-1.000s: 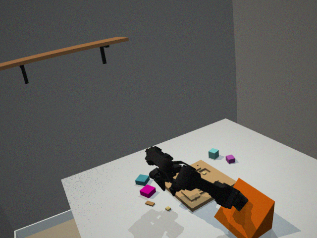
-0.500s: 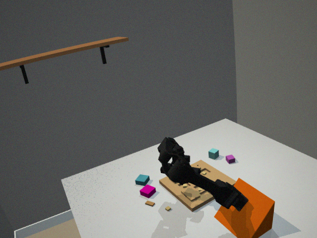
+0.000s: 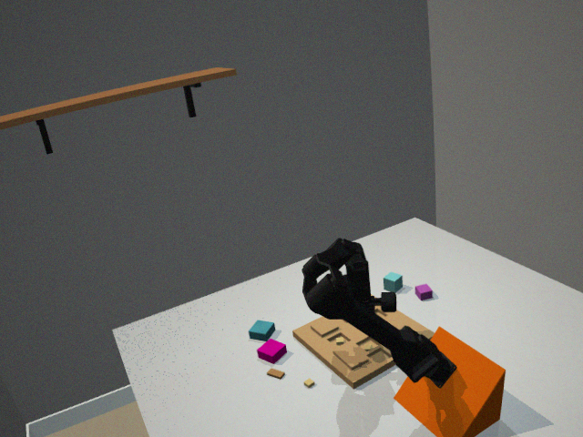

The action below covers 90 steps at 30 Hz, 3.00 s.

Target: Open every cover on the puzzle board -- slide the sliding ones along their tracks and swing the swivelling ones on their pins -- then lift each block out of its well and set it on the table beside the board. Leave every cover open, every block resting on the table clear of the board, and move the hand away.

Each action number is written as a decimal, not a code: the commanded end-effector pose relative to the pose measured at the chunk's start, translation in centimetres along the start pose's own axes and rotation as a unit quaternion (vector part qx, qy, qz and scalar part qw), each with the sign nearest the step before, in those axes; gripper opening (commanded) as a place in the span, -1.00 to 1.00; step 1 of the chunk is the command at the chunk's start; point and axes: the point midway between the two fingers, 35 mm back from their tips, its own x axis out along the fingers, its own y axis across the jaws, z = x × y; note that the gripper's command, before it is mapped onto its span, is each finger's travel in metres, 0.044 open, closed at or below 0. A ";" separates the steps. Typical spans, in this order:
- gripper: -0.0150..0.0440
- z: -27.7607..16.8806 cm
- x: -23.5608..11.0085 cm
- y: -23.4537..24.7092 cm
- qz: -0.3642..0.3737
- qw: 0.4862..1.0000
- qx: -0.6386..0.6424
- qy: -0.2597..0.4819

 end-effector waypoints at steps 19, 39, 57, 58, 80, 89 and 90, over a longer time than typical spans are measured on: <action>-0.49 0.1 5.2 -1.3 0.002 1.000 -0.029 0.007; -0.49 0.0 6.5 -1.2 0.002 1.000 -0.029 0.008; -0.49 0.9 6.7 -1.1 0.002 1.000 -0.029 0.008; -0.49 1.1 6.7 -1.1 0.002 1.000 -0.029 0.007; -0.49 1.5 6.1 -1.0 -0.001 0.921 0.390 0.008; -0.49 1.1 5.3 -1.0 -0.004 0.722 0.691 0.007; -0.49 1.1 5.3 -1.0 -0.004 0.722 0.691 0.007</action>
